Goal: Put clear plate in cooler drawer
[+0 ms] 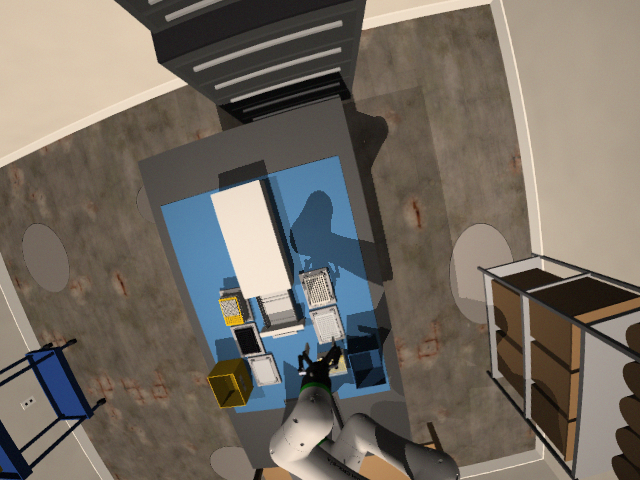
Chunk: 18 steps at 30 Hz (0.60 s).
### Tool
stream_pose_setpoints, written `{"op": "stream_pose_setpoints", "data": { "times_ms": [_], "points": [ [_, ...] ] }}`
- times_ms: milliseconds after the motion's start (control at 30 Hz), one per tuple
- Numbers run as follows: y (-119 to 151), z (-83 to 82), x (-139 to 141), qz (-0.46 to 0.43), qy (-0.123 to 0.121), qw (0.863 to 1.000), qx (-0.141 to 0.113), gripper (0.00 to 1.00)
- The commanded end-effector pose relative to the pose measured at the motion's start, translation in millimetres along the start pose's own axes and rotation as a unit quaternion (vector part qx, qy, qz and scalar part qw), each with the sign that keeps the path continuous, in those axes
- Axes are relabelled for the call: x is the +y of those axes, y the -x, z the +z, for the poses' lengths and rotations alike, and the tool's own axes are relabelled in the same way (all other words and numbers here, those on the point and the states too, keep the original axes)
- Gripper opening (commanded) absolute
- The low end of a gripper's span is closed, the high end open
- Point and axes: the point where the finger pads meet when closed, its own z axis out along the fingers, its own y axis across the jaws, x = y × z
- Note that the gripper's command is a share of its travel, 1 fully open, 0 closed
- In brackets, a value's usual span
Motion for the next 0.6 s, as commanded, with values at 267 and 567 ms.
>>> {"op": "stream_pose_setpoints", "data": {
  "times_ms": [267,567],
  "points": [
    [2,-1.3,23,0.000,0.000,1.000,0.000,0.66],
    [2,1.4,23,0.000,0.000,1.000,0.000,0.66]
  ]
}}
